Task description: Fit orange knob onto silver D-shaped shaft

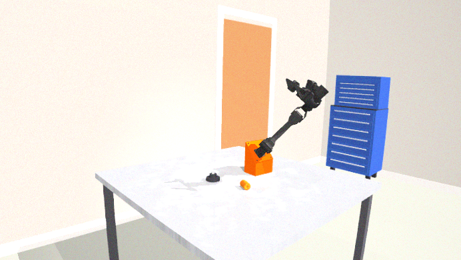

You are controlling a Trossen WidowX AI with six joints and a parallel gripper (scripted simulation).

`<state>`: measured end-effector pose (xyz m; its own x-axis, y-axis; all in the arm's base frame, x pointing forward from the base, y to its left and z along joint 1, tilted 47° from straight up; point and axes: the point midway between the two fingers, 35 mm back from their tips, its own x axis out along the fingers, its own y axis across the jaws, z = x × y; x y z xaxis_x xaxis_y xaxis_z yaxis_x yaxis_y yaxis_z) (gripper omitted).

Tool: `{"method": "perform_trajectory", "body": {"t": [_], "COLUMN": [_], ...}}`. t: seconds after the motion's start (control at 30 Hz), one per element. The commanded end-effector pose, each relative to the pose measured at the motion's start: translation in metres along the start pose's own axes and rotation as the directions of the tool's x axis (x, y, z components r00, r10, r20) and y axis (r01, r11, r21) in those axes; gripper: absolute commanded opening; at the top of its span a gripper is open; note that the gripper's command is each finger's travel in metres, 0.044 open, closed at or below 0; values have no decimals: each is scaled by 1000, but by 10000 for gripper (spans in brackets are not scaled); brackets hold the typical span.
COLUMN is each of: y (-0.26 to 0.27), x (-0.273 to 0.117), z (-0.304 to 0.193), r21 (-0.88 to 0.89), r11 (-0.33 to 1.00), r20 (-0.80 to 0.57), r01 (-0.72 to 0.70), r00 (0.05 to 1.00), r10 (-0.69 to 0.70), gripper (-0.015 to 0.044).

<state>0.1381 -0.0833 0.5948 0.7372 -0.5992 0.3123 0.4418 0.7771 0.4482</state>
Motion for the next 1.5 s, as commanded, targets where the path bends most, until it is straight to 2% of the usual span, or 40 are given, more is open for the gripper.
{"method": "perform_trajectory", "body": {"t": [0.0, 0.2, 0.37, 0.53, 0.73, 0.87, 0.97, 1.07, 1.13, 1.17, 1.47], "y": [34, 63, 74, 72, 52, 33, 17, 1, -8, -10, -11], "x": [20, 34, 34, 20, -17, -51, -81, -113, -134, -139, -146], "z": [-65, -157, -238, -319, -408, -456, -483, -503, -512, -514, -511], "r21": [48, 155, 244, 282, 177, -9, -196, -401, -529, -559, -567], "r11": [996, 982, 970, 944, 844, 693, 518, 283, 97, 46, 31], "r20": [-159, -400, -613, -807, -968, -1000, -977, -913, -849, -829, -823], "r01": [-82, -104, -19, 172, 506, 721, 833, 872, 843, 828, 823], "r00": [983, 902, 772, 574, 246, -10, -209, -405, -527, -558, -566], "r10": [88, 159, 169, 137, 55, -2, -34, -47, -41, -37, -35], "gripper": [440, 440, 440, 440, 440, 440, 440, 440, 440, 440, 440]}}
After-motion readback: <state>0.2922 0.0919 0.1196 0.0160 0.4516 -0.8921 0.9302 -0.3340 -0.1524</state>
